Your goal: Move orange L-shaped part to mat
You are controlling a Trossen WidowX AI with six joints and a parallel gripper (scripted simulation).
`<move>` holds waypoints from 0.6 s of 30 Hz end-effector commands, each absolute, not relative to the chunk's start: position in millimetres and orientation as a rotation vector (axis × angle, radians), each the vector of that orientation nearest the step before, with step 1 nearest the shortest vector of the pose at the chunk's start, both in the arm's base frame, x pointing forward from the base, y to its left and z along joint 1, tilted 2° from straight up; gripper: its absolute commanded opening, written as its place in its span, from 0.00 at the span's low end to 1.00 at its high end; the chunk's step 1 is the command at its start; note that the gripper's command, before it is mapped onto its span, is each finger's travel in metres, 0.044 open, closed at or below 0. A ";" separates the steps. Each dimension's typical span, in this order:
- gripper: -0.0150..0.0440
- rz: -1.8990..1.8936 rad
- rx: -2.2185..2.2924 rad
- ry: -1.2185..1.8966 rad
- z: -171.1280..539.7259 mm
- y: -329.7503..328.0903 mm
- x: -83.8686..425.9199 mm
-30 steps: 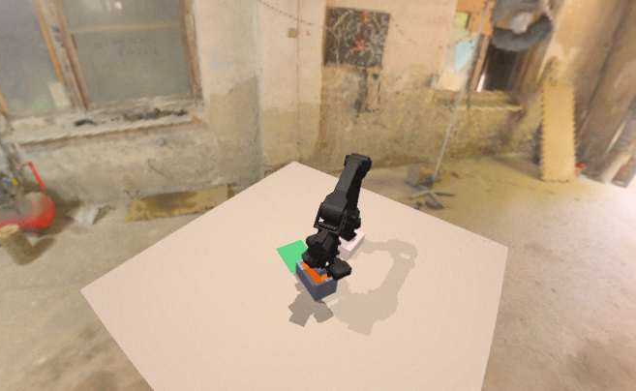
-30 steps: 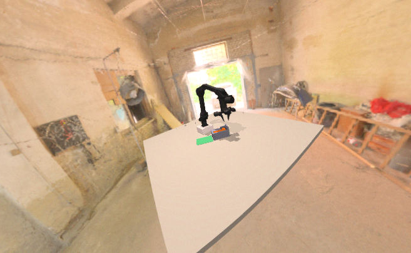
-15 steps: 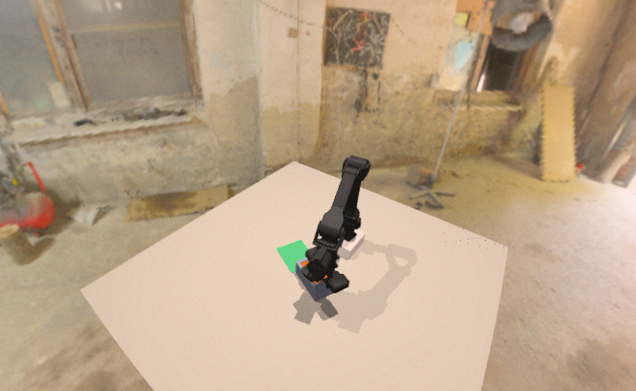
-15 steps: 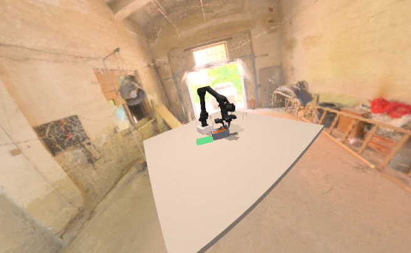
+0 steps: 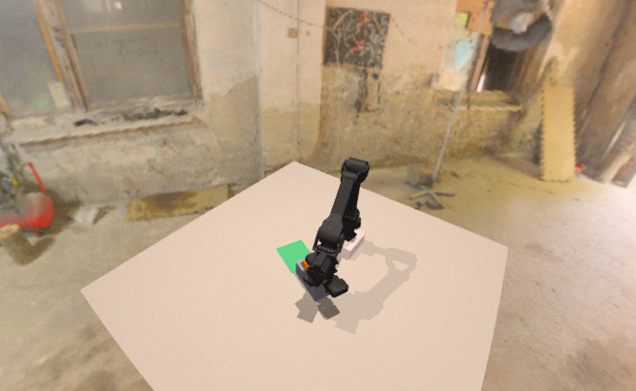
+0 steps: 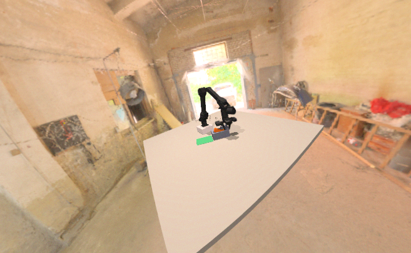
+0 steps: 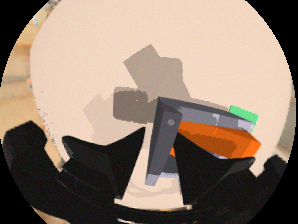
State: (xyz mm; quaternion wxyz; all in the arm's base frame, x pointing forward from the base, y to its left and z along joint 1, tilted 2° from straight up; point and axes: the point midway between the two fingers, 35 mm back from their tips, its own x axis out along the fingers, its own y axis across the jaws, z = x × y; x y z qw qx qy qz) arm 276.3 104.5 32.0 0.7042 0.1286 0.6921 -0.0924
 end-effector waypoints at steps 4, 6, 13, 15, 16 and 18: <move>0.56 -0.215 0.282 1.546 20.7 103.4 274.5; 0.56 -0.215 0.282 1.546 20.7 103.4 274.5; 0.56 -0.215 0.282 1.546 20.7 103.4 274.5; 0.56 -0.206 0.284 1.543 22.2 104.6 275.5; 0.56 -0.206 0.284 1.543 22.2 104.6 275.5; 0.56 -0.206 0.284 1.543 22.2 104.6 275.5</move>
